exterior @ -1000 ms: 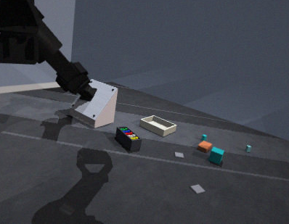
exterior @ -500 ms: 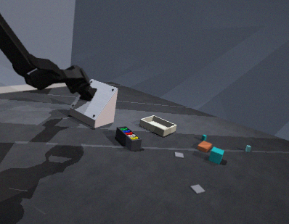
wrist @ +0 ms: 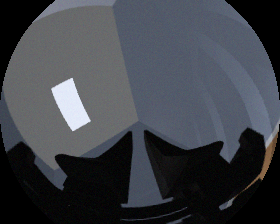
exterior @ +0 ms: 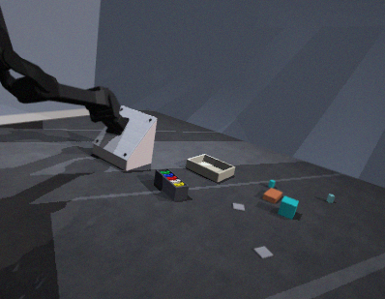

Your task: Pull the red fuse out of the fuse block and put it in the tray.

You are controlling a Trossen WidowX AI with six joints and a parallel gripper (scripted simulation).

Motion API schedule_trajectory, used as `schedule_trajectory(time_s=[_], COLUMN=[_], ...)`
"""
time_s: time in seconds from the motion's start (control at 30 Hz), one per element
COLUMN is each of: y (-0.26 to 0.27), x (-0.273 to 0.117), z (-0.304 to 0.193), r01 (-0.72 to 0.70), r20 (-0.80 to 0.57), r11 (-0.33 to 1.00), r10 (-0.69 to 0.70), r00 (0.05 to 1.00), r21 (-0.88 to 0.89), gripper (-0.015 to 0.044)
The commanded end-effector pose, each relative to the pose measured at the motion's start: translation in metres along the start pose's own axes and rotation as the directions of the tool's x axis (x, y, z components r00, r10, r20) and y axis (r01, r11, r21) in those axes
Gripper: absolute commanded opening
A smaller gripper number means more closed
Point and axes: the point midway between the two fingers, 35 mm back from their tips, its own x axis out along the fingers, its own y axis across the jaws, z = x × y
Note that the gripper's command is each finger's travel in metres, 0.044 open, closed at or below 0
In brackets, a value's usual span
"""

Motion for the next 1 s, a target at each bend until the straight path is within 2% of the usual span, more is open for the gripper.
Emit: schedule_trajectory(time_s=[0.0,0.27,0.47,0.7,0.97], y=[0.059,0.136,0.193,0.254,0.295], x=[-0.002,-0.011,-0.023,-0.049,-0.096], z=[0.002,-0.019,-0.054,-0.118,-0.212], r01=[-0.134,-0.304,-0.424,-0.595,-0.758], r20=[-0.024,-0.109,-0.199,-0.382,-0.62], r11=[0.988,0.937,0.876,0.757,0.608], r10=[0.133,0.288,0.383,0.483,0.505], r00=[0.991,0.951,0.902,0.788,0.6], r21=[-0.079,-0.172,-0.232,-0.27,-0.238], gripper=[0.007,0.007,0.007,0.007,0.007])
